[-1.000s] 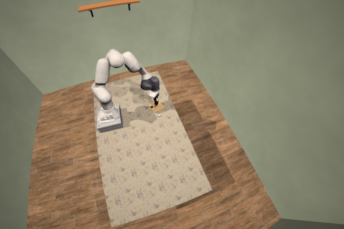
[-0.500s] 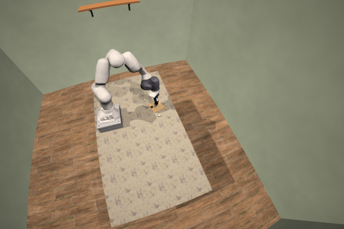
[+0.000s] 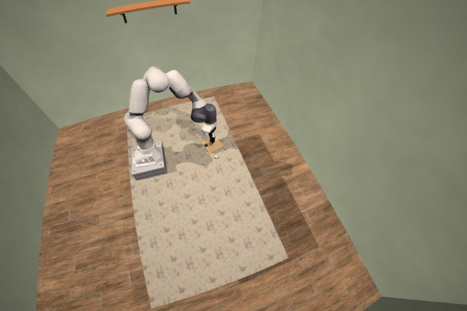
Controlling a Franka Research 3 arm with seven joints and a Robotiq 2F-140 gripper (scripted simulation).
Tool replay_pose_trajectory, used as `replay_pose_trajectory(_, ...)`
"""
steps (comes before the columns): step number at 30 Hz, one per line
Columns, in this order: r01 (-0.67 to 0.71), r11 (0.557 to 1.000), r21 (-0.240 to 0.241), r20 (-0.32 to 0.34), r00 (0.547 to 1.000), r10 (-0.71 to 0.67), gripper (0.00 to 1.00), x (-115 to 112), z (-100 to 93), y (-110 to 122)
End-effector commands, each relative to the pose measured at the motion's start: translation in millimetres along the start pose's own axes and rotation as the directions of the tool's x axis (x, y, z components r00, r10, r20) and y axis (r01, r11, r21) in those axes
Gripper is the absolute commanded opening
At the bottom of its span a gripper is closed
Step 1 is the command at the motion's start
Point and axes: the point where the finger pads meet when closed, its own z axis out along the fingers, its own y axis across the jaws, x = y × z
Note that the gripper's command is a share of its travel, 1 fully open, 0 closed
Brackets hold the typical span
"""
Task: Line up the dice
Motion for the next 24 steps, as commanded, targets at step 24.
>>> replay_pose_trajectory(24, 0.002, 1.0, 0.001, 0.003, 1.0, -0.002, 0.21, -1.1, -7.6, -0.6)
